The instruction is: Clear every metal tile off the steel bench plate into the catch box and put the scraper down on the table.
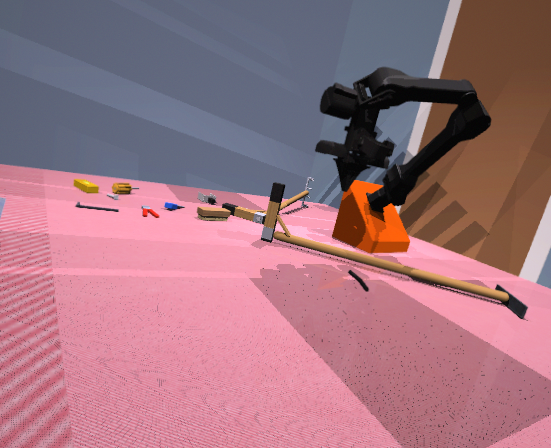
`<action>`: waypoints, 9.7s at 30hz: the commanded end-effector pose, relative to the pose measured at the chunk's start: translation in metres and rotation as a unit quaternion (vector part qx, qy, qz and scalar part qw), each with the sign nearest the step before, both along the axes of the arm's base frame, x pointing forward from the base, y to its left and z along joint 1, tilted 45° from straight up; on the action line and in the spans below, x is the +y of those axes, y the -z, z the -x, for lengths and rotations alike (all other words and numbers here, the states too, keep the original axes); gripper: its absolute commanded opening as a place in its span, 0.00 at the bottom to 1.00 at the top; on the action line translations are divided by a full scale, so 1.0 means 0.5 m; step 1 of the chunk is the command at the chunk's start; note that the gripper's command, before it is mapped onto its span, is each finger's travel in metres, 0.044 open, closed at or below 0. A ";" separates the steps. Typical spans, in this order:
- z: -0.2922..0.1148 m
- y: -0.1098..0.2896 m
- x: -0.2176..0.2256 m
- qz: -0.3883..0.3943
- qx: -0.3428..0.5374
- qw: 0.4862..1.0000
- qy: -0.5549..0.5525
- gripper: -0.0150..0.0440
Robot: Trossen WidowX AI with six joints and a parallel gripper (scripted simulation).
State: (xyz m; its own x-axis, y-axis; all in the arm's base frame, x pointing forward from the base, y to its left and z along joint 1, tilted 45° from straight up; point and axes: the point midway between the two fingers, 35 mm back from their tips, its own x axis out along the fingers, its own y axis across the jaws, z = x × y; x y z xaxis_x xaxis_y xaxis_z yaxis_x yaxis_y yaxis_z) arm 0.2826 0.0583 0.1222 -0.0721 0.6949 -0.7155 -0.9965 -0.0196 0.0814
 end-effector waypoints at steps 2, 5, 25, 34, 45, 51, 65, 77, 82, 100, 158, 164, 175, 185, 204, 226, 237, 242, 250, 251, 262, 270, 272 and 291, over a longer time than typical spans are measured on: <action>0.030 -0.006 0.017 -0.007 -0.039 0.998 -0.040 0.25; 0.047 -0.008 0.024 -0.009 -0.062 0.996 -0.064 0.25; 0.163 -0.008 0.069 -0.026 -0.212 0.952 -0.217 0.25; 0.212 0.000 0.084 -0.036 -0.277 0.917 -0.283 0.25; 0.213 0.012 0.093 -0.034 -0.282 0.914 -0.289 0.25; 0.209 0.032 0.108 -0.031 -0.281 0.914 -0.291 0.25; 0.205 0.075 0.147 -0.026 -0.281 0.914 -0.292 0.25; 0.208 0.108 0.181 -0.026 -0.281 0.914 -0.292 0.25; 0.211 0.121 0.196 -0.028 -0.282 0.914 -0.291 0.25; 0.232 0.160 0.248 -0.037 -0.283 0.914 -0.288 0.25; 0.154 0.108 0.305 -0.038 -0.285 0.914 -0.287 0.25; 0.145 0.103 0.312 -0.038 -0.285 0.914 -0.287 0.25; 0.130 0.092 0.324 -0.039 -0.285 0.914 -0.287 0.25; 0.116 0.083 0.335 -0.039 -0.286 0.913 -0.287 0.25; 0.091 0.065 0.357 -0.039 -0.286 0.913 -0.287 0.25; 0.065 0.052 0.365 -0.032 -0.285 0.916 -0.281 0.25; 0.050 0.000 0.308 -0.029 -0.285 0.916 -0.282 0.25; 0.048 -0.027 0.280 -0.028 -0.285 0.916 -0.283 0.25; 0.050 -0.072 0.237 -0.030 -0.285 0.916 -0.282 0.25; 0.051 -0.078 0.231 -0.030 -0.285 0.916 -0.281 0.25; 0.068 -0.101 0.190 -0.028 -0.256 0.932 -0.255 0.25; 0.102 -0.130 0.136 -0.027 -0.204 0.957 -0.206 0.25; 0.111 -0.138 0.126 -0.027 -0.192 0.962 -0.194 0.25; 0.101 -0.087 0.166 -0.020 -0.187 0.963 -0.193 0.25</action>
